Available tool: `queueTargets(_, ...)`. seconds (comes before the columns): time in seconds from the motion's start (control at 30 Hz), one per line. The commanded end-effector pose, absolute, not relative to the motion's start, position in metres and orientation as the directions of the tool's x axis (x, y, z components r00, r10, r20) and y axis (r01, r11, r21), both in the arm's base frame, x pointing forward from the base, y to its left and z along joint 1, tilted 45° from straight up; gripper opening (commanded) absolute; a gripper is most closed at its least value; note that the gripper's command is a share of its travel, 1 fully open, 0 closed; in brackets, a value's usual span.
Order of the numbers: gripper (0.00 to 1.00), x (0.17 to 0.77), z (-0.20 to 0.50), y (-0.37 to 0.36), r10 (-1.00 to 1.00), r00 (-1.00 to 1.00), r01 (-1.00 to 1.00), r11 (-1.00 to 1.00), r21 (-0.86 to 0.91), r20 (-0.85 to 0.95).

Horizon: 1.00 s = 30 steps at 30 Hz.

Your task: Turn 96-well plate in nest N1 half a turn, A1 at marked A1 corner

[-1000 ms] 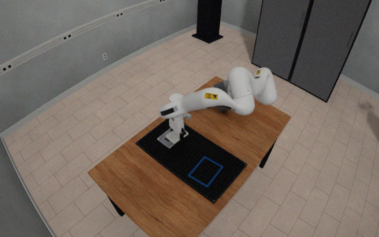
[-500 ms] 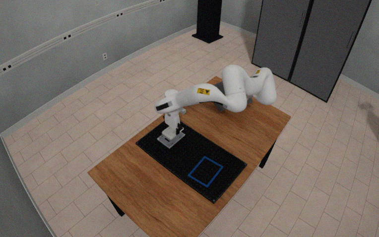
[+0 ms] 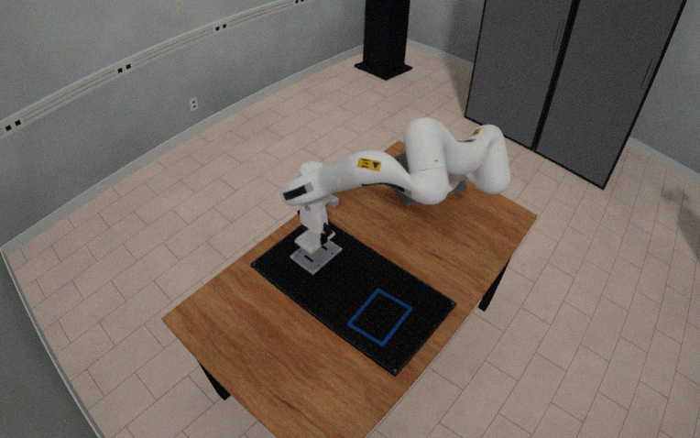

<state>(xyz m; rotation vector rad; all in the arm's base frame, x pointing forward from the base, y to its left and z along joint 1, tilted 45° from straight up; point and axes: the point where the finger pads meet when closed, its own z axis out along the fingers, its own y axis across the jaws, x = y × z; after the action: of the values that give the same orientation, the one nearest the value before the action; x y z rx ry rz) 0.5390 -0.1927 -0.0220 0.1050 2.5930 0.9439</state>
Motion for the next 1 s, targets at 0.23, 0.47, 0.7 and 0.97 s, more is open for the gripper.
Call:
queueTargets(0.23,0.0,0.5393,-0.0214,-0.1934,0.196,-0.925,-0.058,0.772,0.632,-0.324)
queueTargets(0.47,0.0,0.5393,-0.0212,-0.1932,0.196,-0.925,-0.058,0.772,0.632,-0.324)
queueTargets(0.7,0.0,0.5393,-0.0212,-0.1931,0.196,-0.925,-0.058,0.772,0.632,-0.324)
queueTargets(0.97,0.0,0.5411,-0.0246,-0.1899,0.196,-0.925,-0.058,0.772,0.632,-0.324)
